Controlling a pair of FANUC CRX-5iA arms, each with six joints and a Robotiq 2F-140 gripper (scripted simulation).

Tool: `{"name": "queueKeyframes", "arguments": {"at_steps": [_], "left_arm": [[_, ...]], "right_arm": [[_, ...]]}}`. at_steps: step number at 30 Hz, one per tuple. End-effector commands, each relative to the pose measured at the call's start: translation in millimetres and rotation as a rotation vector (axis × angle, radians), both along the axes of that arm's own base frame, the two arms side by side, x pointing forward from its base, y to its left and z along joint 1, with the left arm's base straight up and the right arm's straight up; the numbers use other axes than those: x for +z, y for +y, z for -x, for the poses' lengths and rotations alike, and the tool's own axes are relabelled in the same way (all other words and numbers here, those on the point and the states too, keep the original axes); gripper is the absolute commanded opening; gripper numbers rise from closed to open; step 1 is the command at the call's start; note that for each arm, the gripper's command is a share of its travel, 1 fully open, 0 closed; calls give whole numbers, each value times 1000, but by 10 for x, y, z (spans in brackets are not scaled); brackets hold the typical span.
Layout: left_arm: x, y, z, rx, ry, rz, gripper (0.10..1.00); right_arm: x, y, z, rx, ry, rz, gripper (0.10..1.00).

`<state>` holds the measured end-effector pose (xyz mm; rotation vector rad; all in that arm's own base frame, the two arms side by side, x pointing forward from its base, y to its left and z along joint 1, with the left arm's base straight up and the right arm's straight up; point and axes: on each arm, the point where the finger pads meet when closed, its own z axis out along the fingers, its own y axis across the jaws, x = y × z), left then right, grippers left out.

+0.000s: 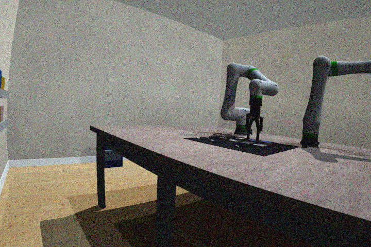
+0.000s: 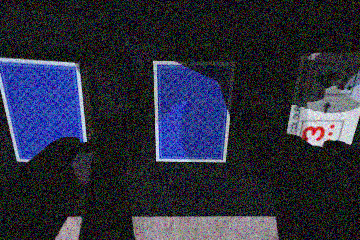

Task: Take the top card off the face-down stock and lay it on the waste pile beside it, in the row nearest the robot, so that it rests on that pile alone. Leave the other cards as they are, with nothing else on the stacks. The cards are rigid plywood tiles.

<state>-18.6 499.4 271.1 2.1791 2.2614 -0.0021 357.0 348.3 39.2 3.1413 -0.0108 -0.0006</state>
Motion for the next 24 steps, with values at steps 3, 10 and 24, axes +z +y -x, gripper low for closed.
{"name": "queueKeyframes", "arguments": {"at_steps": [3,10,24], "left_arm": [[9,2,-1,0,0,-2,1000],[9,2,-1,0,0,-2,1000],[9,2,-1,0,0,-2,1000]], "right_arm": [[20,4,-6,0,-2,-1,547],[144,4,-6,0,-2,-1,547],[710,3,-5,0,-2,-1,547]]}}
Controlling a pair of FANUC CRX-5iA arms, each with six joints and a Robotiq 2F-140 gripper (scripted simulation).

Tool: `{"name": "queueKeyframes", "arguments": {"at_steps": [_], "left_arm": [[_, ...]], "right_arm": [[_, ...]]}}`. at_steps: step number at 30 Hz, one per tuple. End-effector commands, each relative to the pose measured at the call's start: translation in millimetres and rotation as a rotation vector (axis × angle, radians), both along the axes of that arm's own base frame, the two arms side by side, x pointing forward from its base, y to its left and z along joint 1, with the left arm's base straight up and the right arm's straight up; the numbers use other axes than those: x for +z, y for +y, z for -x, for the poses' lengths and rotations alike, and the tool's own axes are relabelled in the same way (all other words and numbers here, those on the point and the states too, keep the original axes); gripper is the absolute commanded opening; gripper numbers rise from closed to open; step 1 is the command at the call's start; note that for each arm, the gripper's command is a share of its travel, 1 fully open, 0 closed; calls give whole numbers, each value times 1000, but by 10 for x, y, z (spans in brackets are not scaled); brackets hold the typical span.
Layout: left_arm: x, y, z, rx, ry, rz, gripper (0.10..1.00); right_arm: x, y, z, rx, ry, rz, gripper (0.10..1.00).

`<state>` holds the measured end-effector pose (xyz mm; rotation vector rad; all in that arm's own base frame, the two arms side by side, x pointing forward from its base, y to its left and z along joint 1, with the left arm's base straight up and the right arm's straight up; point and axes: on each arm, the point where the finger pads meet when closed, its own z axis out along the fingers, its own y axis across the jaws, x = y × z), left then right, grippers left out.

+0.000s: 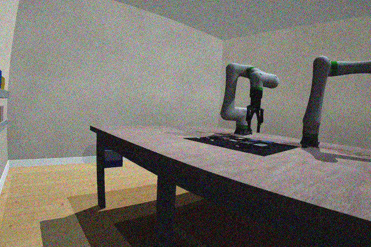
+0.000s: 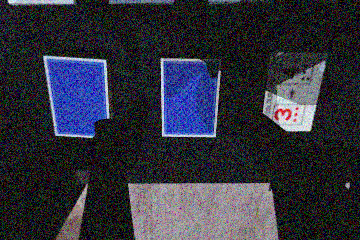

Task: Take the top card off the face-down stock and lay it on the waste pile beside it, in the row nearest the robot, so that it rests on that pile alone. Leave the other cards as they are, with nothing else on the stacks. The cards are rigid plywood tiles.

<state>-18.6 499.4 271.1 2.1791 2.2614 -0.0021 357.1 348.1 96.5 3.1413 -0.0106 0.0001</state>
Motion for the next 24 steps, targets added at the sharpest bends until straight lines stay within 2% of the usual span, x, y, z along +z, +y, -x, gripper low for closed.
{"name": "queueKeyframes", "arguments": {"at_steps": [1,8,16,17,24], "left_arm": [[9,2,-1,0,0,-2,1000],[9,2,-1,0,0,-2,1000],[9,2,-1,0,0,-2,1000],[9,2,-1,0,0,-2,1000],[9,2,-1,0,0,-2,1000]], "right_arm": [[183,5,-5,0,-1,-1,547],[400,5,-5,0,-1,-1,547],[436,5,-5,0,-1,-1,547],[436,5,-5,0,-1,-1,1000],[436,5,-5,0,-1,-1,1000]]}}
